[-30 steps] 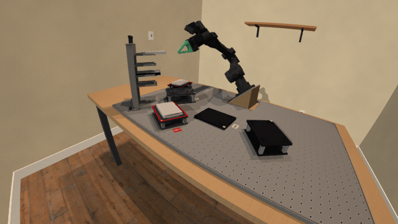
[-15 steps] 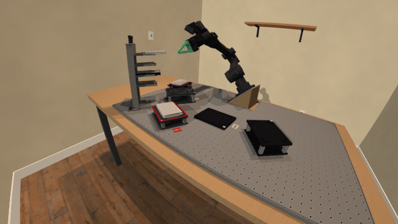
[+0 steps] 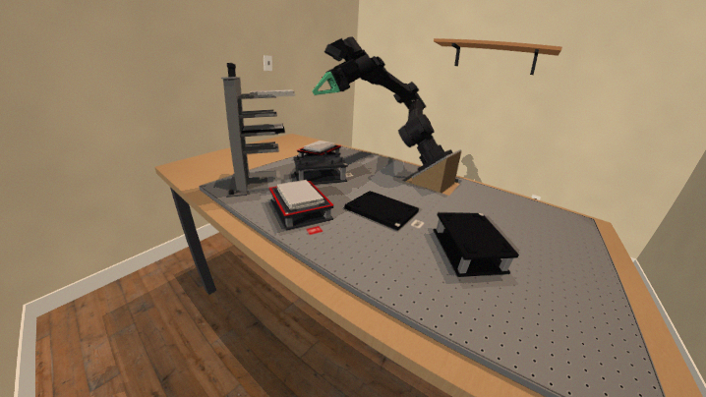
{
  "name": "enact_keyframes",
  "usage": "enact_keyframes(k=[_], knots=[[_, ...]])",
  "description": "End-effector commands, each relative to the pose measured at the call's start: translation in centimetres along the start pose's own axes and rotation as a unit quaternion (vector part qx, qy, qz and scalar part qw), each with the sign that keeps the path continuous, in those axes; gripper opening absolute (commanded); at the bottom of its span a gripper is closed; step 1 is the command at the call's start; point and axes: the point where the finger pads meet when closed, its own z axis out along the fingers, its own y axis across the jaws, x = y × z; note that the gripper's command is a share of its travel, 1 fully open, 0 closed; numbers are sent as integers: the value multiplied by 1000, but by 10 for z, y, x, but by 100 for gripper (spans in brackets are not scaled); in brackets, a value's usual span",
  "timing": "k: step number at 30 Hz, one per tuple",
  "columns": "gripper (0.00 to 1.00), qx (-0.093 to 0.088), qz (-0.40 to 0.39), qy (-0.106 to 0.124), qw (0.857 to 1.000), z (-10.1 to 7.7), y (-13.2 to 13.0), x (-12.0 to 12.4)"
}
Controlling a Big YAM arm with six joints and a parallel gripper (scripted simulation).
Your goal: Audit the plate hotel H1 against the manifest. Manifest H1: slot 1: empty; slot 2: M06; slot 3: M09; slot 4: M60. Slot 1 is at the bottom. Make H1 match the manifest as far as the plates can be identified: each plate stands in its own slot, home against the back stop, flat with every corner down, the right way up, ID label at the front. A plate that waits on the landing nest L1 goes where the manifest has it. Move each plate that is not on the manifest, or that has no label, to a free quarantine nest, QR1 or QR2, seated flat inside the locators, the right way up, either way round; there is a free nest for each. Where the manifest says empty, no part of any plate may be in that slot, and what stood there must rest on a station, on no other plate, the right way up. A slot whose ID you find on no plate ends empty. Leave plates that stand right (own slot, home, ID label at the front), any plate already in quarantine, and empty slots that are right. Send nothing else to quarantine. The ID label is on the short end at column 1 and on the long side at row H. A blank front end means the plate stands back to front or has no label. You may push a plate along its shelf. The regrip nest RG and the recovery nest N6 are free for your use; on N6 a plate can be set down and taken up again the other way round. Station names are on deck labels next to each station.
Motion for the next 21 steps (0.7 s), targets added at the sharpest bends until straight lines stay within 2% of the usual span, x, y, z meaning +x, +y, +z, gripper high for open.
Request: enact_keyframes(k=[1, 3, 4, 10, 20, 21], knots=[[0, 13, 19, -11, 1000, 4, -18, -25], [0, 13, 19, -11, 1000, 4, -18, -25], [0, 6, 1, 0, 1000, 6, -3, -6], [0, 12, 17, -11, 1000, 8, -17, -25], [0, 13, 17, -11, 1000, 13, -16, -27], [0, 4, -5, 3, 1000, 15, -1, -8]])
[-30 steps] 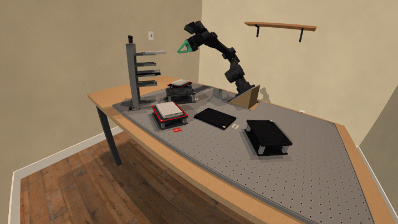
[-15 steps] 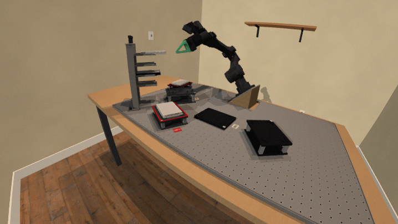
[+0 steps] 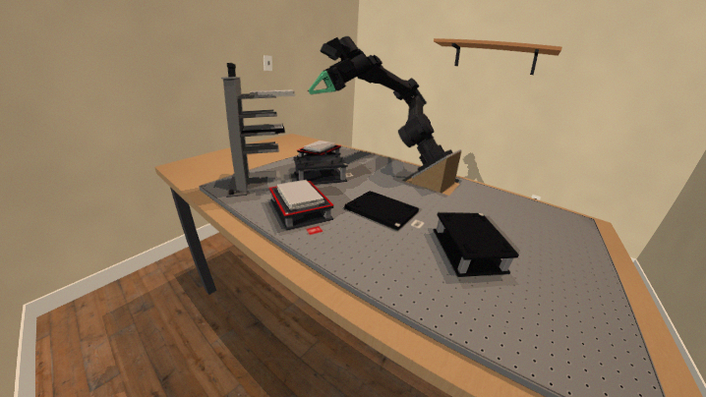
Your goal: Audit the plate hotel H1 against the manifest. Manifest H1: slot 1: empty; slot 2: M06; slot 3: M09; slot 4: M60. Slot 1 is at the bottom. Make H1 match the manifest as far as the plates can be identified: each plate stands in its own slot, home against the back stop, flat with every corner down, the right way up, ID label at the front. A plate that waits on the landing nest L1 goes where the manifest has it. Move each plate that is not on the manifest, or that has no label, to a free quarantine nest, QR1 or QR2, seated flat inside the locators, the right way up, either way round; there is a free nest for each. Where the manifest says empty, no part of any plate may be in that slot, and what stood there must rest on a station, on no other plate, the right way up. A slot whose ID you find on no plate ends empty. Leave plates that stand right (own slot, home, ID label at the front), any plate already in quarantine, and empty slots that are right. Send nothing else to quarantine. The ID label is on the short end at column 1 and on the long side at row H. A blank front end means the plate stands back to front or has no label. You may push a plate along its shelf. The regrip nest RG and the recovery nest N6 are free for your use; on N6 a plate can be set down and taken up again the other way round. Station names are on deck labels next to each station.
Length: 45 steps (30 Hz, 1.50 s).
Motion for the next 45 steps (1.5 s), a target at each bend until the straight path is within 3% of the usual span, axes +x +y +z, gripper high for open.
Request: enact_keyframes(k=[1, 6, 13, 16, 17, 21, 33, 42, 45], knots=[[0, 4, -3, 1, 1000, 5, -3, -4], [0, 12, 15, -11, 1000, 7, -16, -23], [0, 12, 16, -11, 1000, 11, -16, -26], [0, 11, 12, -9, 1000, 12, -12, -22], [0, 4, -4, 2, 1000, 13, -4, -11], [0, 13, 16, -12, 1000, 14, -17, -29], [0, 9, 5, -5, 1000, 21, -10, -23], [0, 14, 17, -14, 1000, 25, -18, -37], [0, 9, 6, -6, 1000, 28, -9, -26]])
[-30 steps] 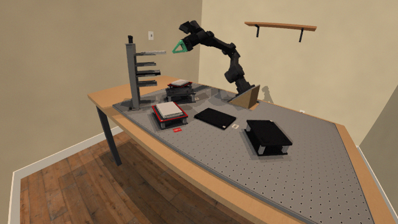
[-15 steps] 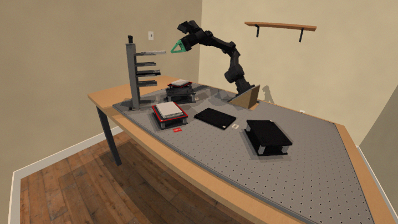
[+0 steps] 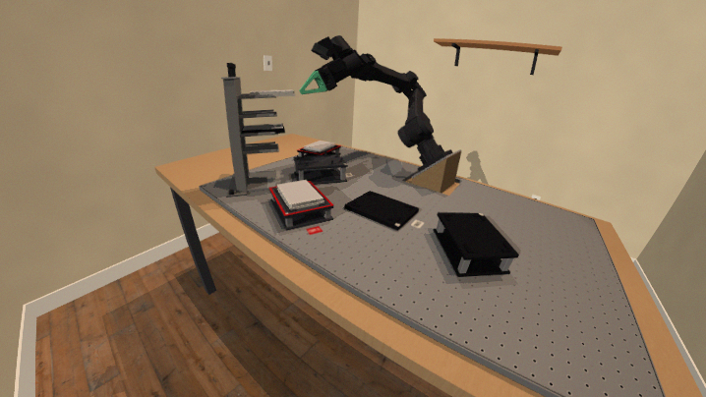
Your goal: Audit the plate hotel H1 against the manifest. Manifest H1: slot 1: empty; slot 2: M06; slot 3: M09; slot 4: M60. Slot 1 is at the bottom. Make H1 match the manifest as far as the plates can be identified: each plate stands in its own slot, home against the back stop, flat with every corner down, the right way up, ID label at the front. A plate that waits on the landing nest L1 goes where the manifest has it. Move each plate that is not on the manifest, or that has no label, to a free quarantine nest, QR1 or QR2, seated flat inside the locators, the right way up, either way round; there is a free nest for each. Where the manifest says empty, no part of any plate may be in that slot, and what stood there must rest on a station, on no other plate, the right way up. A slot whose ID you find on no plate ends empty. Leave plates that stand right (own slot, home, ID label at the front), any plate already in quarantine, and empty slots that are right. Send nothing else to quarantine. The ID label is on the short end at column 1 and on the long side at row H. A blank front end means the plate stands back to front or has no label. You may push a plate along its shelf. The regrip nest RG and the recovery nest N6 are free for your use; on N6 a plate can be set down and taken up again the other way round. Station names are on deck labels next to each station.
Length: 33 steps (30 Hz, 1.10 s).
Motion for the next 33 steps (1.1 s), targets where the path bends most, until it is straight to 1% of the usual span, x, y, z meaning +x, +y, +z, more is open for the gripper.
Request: enact_keyframes(k=[1, 3, 5, 6, 10, 22, 23, 25, 26, 29, 32, 33], knots=[[0, 9, 5, -4, 1000, 5, -10, -13], [0, 14, 15, -12, 1000, 6, -17, -24], [0, 14, 15, -12, 1000, 6, -17, -24], [0, 7, 1, -1, 1000, 8, -4, -7], [0, 13, 13, -10, 1000, 9, -15, -23], [0, 12, 11, -10, 1000, 15, -14, -25], [0, 9, 5, -5, 1000, 16, -10, -19], [0, 15, 16, -13, 1000, 16, -18, -30], [0, 15, 17, -14, 1000, 17, -19, -32], [0, 9, 4, -5, 1000, 19, -9, -20], [0, 16, 17, -15, 1000, 21, -19, -34], [0, 15, 16, -14, 1000, 21, -17, -33]])
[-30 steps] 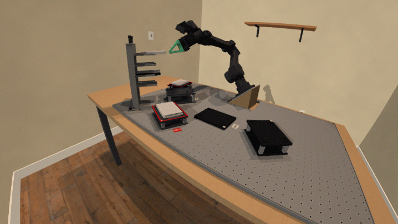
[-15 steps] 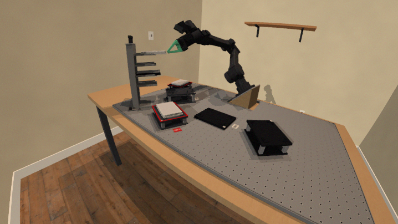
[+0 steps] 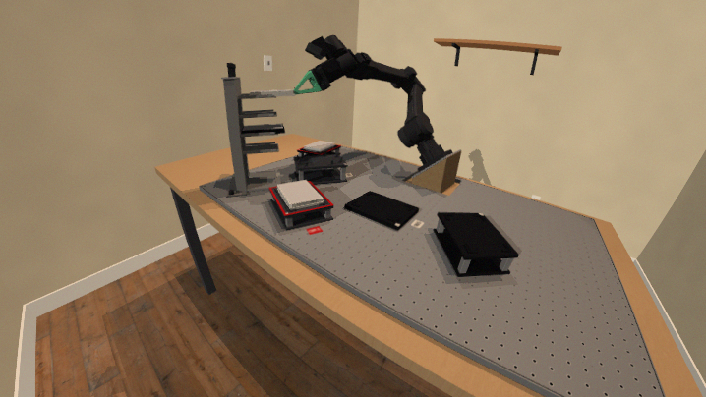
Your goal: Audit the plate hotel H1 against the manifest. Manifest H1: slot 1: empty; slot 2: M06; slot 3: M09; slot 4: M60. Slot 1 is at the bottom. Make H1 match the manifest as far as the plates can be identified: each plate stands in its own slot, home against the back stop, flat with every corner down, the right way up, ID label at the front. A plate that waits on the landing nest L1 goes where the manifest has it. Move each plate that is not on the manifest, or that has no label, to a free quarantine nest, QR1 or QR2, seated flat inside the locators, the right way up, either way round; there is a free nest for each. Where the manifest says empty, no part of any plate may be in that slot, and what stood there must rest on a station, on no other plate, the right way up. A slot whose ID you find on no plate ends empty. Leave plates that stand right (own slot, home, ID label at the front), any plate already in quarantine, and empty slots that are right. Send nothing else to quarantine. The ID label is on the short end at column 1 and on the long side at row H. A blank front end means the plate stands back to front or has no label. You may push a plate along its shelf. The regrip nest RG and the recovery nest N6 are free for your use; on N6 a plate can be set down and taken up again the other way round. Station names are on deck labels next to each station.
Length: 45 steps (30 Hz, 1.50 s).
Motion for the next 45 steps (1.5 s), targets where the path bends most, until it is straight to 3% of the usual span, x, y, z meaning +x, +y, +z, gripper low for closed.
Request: enact_keyframes(k=[1, 23, 24, 30, 40, 41, 45], knots=[[0, 13, 13, -11, 1000, 5, -14, -19], [0, 16, 17, -15, 1000, 16, -19, -31], [0, 5, -3, 2, 1000, 17, -2, -8], [0, 15, 15, -14, 1000, 20, -17, -31], [0, 14, 12, -12, 1000, 25, -15, -31], [0, 8, 2, -3, 1000, 26, -8, -21], [0, 16, 16, -15, 1000, 28, -18, -37]])
